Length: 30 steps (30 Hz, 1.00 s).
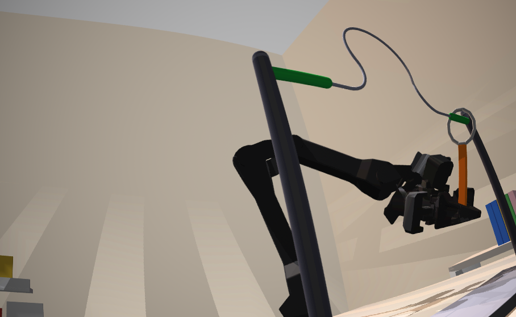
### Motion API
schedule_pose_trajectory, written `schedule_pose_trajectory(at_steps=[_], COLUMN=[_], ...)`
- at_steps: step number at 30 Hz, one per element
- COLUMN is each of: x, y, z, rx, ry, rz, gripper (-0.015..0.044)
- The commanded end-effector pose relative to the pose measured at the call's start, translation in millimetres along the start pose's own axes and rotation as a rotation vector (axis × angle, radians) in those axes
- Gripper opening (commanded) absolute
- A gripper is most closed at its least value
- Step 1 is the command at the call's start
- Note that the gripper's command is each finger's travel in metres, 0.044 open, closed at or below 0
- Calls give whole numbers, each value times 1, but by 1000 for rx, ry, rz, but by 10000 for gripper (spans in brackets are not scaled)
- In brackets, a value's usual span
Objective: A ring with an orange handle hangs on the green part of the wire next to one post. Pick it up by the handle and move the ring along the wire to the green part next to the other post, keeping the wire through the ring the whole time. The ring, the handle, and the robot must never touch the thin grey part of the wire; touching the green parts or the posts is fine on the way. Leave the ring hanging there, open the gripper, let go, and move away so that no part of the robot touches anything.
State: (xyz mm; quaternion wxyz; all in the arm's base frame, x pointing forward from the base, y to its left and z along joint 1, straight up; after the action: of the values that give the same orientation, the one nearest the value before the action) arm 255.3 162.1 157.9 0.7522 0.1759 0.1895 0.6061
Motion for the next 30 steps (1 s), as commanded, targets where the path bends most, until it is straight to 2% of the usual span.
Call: schedule_pose_trajectory(at_steps=[1,17,28,30], x=[-1,-1,0,0], y=[-1,-1,0,3], z=[-2,-2,-1,-1], rx=[-1,-1,-1,1], ry=[-2,-2,0,0], rz=[-4,-4,-2,-2], gripper=[-150,-150,139,160])
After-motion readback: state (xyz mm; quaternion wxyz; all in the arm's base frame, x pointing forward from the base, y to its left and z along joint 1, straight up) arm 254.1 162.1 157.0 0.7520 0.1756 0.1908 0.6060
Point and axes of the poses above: the point midway between the two fingers, 35 mm back from their tips, its own y axis back along the fingers, its own x axis across the jaws, z = x × y, the point moved 3 cm from there along y, back along the fingers, and after that the axes turned 3 degrees about y, right-handed, at the moved point
